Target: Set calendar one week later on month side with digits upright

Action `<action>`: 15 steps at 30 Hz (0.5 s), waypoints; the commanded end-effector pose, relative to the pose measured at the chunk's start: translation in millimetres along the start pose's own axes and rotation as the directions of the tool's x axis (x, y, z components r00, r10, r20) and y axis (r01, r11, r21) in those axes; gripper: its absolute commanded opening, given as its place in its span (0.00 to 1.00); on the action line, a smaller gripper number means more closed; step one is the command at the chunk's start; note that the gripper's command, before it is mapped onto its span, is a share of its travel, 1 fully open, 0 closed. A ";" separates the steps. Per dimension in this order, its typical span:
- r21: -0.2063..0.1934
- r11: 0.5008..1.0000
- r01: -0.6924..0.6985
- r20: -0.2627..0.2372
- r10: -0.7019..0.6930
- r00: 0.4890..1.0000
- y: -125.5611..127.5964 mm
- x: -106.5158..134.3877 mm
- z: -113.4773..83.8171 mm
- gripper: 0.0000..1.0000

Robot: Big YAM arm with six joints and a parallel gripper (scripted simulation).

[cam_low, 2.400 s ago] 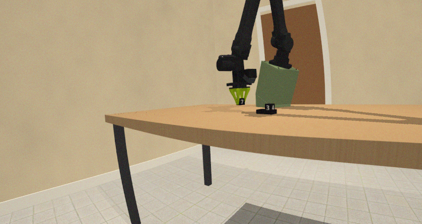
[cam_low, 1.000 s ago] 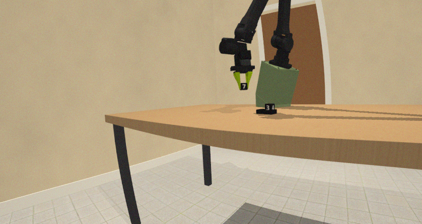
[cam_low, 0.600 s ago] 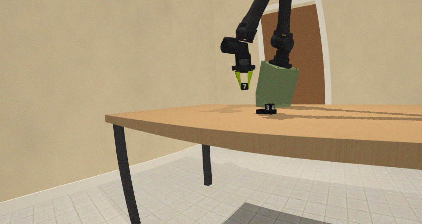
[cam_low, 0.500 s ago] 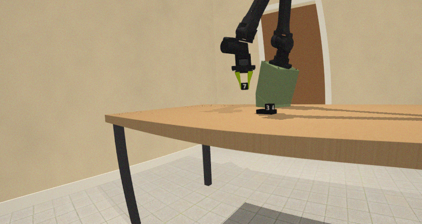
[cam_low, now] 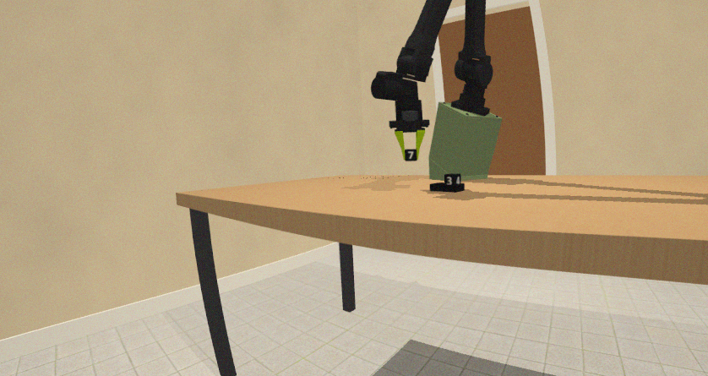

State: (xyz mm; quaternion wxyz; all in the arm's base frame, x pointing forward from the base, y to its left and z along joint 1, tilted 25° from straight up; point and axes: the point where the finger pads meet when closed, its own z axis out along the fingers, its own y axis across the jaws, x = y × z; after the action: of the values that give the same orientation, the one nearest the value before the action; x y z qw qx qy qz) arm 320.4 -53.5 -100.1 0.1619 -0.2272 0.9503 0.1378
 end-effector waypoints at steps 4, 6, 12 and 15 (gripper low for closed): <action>0.012 1.000 0.000 0.011 0.000 1.000 -4.5 -9.2 28.1 0.25; 0.010 1.000 -0.001 0.010 0.001 1.000 -3.6 -8.5 38.0 0.25; 0.007 1.000 -0.003 0.007 0.003 1.000 -1.3 -6.9 61.7 0.25; 0.006 1.000 -0.003 0.007 0.003 1.000 -0.8 -6.6 66.5 0.25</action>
State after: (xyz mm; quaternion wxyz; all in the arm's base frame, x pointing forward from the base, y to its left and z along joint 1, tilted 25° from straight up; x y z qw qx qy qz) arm 332.4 -31.1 -156.4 0.1583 -0.2287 0.9503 0.1400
